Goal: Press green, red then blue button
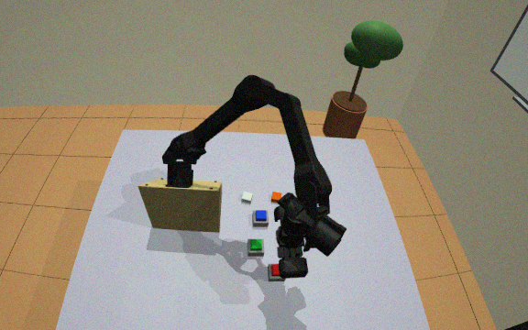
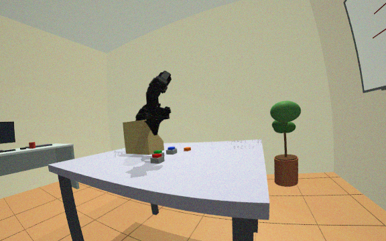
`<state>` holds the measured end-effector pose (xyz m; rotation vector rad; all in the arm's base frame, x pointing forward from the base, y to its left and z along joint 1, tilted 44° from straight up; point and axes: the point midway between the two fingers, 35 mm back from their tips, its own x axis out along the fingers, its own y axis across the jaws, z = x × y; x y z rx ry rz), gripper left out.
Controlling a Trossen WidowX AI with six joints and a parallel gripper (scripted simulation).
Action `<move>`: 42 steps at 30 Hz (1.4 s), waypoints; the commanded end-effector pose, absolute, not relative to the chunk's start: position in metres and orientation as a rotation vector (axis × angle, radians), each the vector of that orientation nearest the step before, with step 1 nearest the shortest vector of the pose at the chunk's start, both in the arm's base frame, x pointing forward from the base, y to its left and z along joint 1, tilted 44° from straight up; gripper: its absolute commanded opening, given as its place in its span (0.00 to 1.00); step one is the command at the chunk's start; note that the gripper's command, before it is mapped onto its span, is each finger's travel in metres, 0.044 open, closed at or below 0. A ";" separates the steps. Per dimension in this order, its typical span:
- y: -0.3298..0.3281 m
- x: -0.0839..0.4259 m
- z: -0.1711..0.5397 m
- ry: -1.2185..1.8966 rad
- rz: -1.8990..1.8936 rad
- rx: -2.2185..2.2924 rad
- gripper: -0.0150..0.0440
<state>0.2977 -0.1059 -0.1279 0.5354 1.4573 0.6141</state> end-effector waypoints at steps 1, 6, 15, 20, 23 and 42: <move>-0.082 0.296 -0.104 1.477 0.626 0.536 0.29; -0.034 0.287 -0.055 1.478 0.623 0.537 0.29; 0.035 0.245 -0.002 1.479 0.640 0.550 0.29; 0.051 0.246 -0.019 1.479 0.638 0.549 0.29; 0.077 0.244 -0.044 1.478 0.642 0.553 0.29; 0.094 0.243 -0.062 1.478 0.643 0.554 0.29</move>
